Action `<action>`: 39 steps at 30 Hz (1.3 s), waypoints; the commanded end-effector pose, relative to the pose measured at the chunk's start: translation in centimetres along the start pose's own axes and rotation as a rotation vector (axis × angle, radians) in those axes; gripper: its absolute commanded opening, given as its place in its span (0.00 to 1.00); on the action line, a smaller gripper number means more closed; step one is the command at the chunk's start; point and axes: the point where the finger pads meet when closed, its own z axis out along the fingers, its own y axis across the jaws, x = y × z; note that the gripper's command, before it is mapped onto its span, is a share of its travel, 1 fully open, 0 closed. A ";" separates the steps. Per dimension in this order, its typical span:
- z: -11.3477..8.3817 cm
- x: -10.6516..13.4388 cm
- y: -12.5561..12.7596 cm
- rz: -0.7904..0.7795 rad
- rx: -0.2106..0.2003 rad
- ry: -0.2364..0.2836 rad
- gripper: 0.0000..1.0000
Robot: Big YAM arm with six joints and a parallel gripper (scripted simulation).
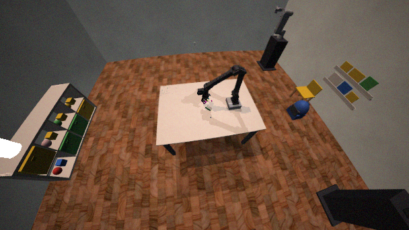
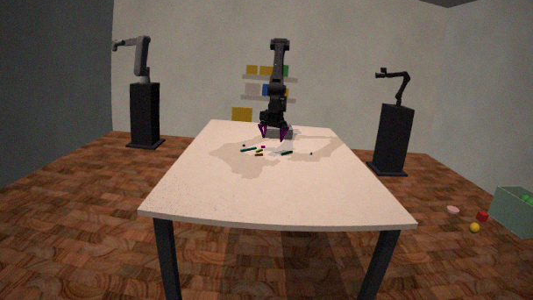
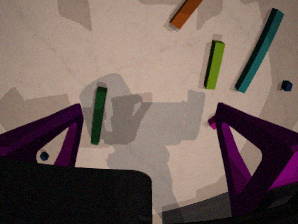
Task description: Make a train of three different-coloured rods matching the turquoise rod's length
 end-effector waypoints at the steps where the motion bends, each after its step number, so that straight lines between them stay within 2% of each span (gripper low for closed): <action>1: -0.2 0.0 0.7 0.136 -0.004 -0.013 1.00; 3: -0.2 0.0 0.7 0.136 -0.005 -0.013 1.00; 4: -0.3 0.1 0.9 0.210 -0.006 -0.016 1.00; 6: -0.3 0.1 0.9 0.210 -0.006 -0.016 1.00; 7: -0.3 0.2 1.0 0.282 -0.008 -0.018 1.00; 9: -0.3 0.2 1.0 0.282 -0.008 -0.018 1.00; 10: -0.4 0.2 1.2 0.351 -0.010 -0.019 1.00; 12: -0.4 0.2 1.2 0.351 -0.010 -0.019 1.00; 13: -0.5 0.3 1.3 0.418 -0.013 -0.021 1.00; 15: -0.5 0.2 1.2 0.421 -0.013 -0.021 1.00; 18: -0.6 0.4 1.6 0.542 -0.016 -0.022 1.00; 20: -0.6 0.4 1.6 0.542 -0.016 -0.022 1.00; 25: -0.8 0.6 1.9 0.704 -0.021 -0.024 1.00; 29: -0.8 0.7 2.0 0.751 -0.023 -0.025 1.00; 32: -1.0 0.8 2.3 0.871 -0.027 -0.025 1.00; 39: -0.9 1.1 2.6 1.012 -0.029 -0.023 1.00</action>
